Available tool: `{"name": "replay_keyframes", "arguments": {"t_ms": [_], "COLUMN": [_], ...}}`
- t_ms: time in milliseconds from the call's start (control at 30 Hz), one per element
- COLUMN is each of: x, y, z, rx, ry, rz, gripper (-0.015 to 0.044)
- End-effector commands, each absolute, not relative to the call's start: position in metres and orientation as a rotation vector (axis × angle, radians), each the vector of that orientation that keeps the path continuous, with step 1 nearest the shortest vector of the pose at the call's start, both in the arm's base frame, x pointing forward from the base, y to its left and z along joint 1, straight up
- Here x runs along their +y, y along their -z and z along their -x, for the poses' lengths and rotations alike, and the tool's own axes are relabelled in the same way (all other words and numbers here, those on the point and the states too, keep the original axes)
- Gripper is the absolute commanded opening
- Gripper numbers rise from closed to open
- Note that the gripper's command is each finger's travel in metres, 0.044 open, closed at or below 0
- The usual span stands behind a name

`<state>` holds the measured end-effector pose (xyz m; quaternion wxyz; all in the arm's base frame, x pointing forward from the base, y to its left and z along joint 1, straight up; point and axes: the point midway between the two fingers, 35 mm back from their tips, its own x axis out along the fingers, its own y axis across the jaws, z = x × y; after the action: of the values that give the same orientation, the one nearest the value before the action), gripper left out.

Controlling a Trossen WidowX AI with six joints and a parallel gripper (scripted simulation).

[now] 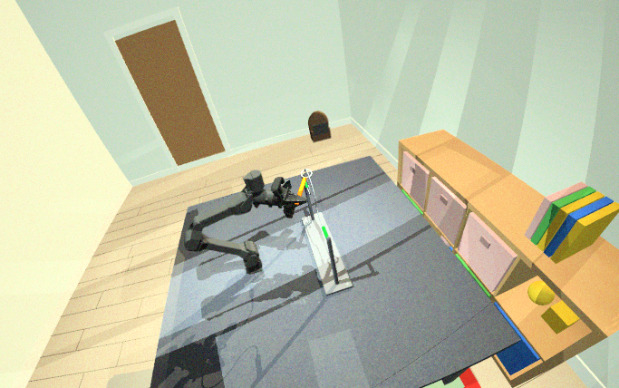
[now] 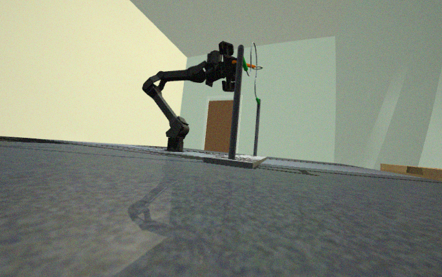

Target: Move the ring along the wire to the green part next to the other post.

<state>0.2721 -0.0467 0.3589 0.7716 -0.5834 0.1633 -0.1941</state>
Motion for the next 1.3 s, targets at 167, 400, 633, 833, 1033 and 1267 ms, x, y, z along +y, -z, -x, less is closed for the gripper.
{"name": "replay_keyframes", "arguments": {"t_ms": [167, 400, 633, 833, 1033, 1267], "x": [-0.049, -0.05, -0.05, -0.05, -0.049, -0.049], "y": [-0.366, -0.369, -0.373, -0.376, -0.378, -0.38], "z": [-0.269, -0.269, -0.269, -0.269, -0.269, -0.269], "rx": [0.324, 0.304, 0.283, 0.264, 0.246, 0.226], "ry": [0.461, 0.485, 0.509, 0.529, 0.549, 0.568], "rz": [1.382, 1.481, 1.579, 1.663, 1.743, 1.825], "gripper": [-0.015, -0.015, -0.015, -0.015, -0.015, -0.015]}}
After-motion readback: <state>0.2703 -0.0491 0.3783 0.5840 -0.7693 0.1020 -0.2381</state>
